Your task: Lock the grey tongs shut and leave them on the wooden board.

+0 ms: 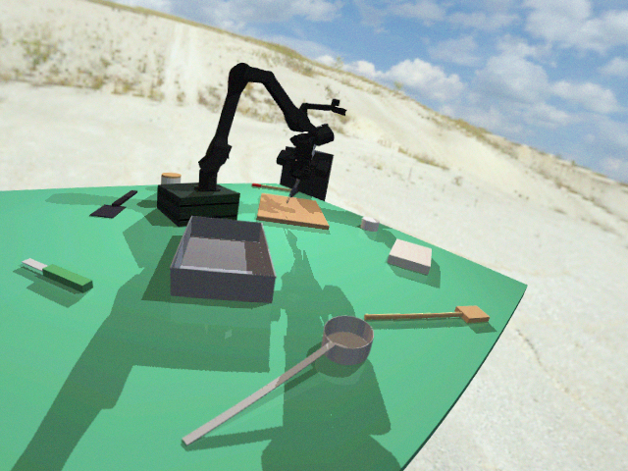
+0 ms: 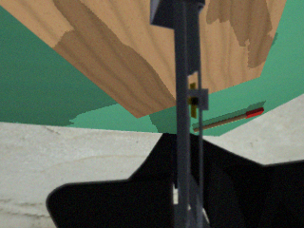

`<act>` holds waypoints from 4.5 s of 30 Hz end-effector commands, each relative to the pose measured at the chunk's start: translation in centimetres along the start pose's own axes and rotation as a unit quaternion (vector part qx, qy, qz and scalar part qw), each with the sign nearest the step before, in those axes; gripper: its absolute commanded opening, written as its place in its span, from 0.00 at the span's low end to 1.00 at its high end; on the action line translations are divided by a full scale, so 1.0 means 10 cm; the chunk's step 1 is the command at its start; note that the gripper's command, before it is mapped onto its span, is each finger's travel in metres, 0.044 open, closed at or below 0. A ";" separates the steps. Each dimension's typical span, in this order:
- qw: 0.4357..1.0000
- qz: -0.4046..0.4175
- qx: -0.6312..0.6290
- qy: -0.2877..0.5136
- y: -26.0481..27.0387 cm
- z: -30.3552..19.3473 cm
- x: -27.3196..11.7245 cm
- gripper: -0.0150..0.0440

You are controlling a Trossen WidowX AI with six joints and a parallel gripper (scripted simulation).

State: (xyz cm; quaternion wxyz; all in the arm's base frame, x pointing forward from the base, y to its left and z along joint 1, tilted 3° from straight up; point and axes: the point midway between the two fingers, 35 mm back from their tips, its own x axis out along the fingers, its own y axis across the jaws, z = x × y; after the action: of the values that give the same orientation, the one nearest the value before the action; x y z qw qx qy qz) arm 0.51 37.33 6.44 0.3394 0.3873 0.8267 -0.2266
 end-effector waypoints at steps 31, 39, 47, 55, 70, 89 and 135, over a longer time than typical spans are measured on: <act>0.969 -0.012 -0.059 0.239 -0.20 0.06 -0.48 0.00; 0.969 -0.012 -0.059 0.239 -0.20 0.06 -0.48 0.00; 0.969 -0.012 -0.059 0.239 -0.20 0.06 -0.48 0.00; 0.969 -0.012 -0.059 0.239 -0.20 0.06 -0.48 0.00; 0.988 -0.007 -0.024 0.151 -0.06 0.00 -0.26 0.00; 0.999 0.002 0.003 -0.037 -0.01 -0.02 0.02 0.00; 0.933 0.024 -0.056 -0.354 -0.20 0.02 -0.02 0.00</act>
State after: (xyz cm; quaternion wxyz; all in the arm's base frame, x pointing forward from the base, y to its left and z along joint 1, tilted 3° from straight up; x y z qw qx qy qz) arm -0.97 35.81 7.05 0.6340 0.2818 0.6557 -0.2977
